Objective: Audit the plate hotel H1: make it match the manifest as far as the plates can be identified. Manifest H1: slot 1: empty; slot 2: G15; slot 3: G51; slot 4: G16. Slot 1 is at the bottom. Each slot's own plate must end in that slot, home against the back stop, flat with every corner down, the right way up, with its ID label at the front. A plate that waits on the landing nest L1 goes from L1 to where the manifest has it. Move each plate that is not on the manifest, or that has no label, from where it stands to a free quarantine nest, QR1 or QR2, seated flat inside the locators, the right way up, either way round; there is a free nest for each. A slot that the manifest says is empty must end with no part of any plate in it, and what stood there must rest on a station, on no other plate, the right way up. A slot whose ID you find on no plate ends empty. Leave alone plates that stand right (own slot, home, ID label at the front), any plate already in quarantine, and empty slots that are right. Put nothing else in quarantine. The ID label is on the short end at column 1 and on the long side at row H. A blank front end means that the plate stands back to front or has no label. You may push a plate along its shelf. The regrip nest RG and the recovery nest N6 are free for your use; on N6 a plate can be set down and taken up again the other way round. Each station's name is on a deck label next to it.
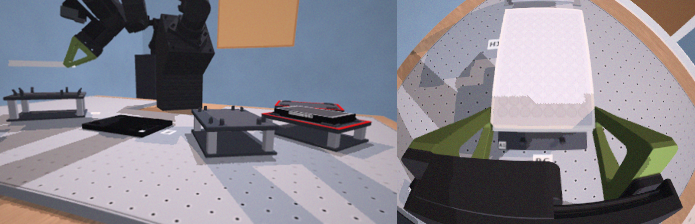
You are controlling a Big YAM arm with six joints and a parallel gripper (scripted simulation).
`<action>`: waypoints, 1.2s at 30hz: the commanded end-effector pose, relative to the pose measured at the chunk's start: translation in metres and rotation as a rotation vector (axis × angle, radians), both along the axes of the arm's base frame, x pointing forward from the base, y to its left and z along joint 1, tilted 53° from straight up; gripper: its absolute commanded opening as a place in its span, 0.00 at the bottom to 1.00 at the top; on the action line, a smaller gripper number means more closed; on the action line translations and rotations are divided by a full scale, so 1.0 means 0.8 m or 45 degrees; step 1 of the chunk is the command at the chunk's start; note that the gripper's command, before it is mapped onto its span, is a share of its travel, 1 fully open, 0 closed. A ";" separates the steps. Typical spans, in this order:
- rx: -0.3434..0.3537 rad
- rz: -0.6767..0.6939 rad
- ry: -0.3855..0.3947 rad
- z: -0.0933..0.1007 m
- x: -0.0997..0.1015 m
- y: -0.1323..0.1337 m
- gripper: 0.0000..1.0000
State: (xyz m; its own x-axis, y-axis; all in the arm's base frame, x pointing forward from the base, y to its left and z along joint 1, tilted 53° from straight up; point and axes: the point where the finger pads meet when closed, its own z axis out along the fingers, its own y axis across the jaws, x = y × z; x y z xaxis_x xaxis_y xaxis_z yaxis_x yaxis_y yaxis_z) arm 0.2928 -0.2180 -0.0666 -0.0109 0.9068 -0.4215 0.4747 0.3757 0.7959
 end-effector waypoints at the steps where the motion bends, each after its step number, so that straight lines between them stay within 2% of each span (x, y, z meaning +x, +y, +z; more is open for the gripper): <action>1: -0.008 -0.018 -0.021 0.003 0.004 -0.006 0.86; 7: -0.001 -0.005 -0.016 0.000 0.006 0.001 0.86; 8: -0.011 -0.045 -0.024 0.005 0.000 -0.013 0.86; 13: -0.001 -0.005 -0.016 -0.003 0.008 0.003 0.86; 25: -0.006 -0.021 -0.021 -0.001 0.010 0.000 0.86; 36: -0.002 -0.014 -0.017 -0.010 0.015 0.007 0.86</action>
